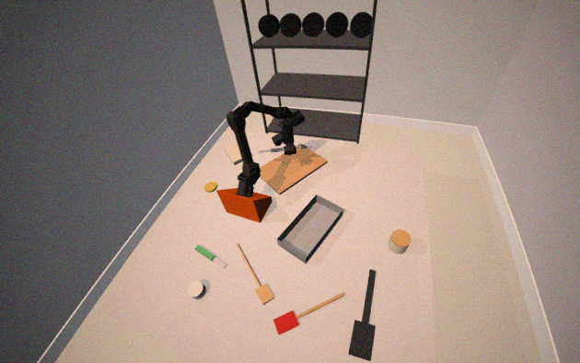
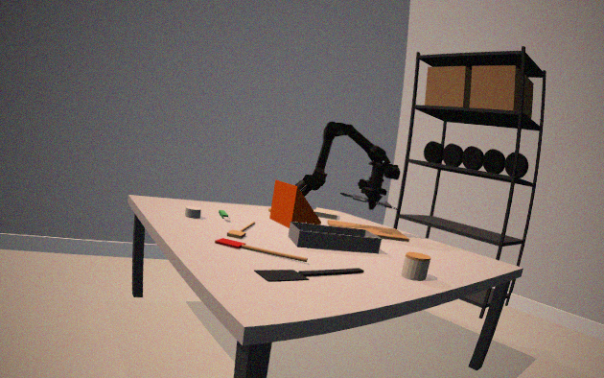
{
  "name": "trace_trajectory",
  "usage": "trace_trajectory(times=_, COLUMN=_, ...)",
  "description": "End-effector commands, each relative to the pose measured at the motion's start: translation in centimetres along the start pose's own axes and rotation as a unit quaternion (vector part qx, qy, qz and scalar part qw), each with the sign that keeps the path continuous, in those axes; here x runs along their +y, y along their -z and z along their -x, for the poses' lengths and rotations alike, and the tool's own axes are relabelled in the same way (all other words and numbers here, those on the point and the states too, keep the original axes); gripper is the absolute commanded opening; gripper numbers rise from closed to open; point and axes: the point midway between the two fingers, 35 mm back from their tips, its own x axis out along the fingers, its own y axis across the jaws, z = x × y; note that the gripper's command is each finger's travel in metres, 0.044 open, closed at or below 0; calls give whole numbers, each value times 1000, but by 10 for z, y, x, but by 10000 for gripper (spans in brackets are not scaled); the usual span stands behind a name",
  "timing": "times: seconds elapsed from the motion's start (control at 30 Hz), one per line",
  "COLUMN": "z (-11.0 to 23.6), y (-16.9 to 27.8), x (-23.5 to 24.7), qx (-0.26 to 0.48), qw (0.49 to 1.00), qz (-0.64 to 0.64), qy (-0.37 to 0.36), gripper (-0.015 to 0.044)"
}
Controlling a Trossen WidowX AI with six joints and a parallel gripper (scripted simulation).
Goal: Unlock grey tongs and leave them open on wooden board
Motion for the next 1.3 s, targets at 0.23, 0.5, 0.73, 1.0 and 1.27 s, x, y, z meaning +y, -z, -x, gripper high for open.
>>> trace_trajectory(times=0.23, z=2, y=0, x=-1, qx=6, qw=1000, qz=26, qy=0, gripper=-150)
trace_trajectory(times=0.5, z=1, y=-6, x=-1, qx=46, qw=998, qz=46, qy=-26, gripper=-150)
trace_trajectory(times=0.73, z=3, y=-10, x=-1, qx=100, qw=992, qz=64, qy=-46, gripper=-150)
trace_trajectory(times=1.0, z=9, y=-14, x=-2, qx=165, qw=982, qz=77, qy=-56, gripper=-150)
trace_trajectory(times=1.27, z=19, y=-16, x=-3, qx=232, qw=968, qz=80, qy=-54, gripper=-150)
